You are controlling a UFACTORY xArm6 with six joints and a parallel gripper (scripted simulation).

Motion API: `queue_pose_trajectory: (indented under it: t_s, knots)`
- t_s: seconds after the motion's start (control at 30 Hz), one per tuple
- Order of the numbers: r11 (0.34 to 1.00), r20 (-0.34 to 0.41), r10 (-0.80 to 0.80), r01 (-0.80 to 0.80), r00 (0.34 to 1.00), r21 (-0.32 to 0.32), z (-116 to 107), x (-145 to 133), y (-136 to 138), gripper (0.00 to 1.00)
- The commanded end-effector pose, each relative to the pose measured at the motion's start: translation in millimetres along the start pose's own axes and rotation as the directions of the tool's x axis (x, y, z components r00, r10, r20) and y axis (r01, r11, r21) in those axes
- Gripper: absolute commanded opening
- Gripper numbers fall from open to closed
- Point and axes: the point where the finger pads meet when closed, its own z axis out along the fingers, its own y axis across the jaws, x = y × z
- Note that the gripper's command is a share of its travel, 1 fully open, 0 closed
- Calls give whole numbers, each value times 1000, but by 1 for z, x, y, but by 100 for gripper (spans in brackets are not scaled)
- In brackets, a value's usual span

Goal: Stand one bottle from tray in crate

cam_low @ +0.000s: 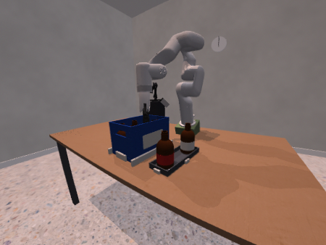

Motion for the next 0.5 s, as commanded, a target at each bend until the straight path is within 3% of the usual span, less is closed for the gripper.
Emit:
queue_pose_trajectory:
  t_s: [0.0,0.47]
  knots:
    - [1000,3,0,0,1000,-3,1,-1,1,0]
    - [1000,3,0,0,1000,-3,6,-1,1,0]
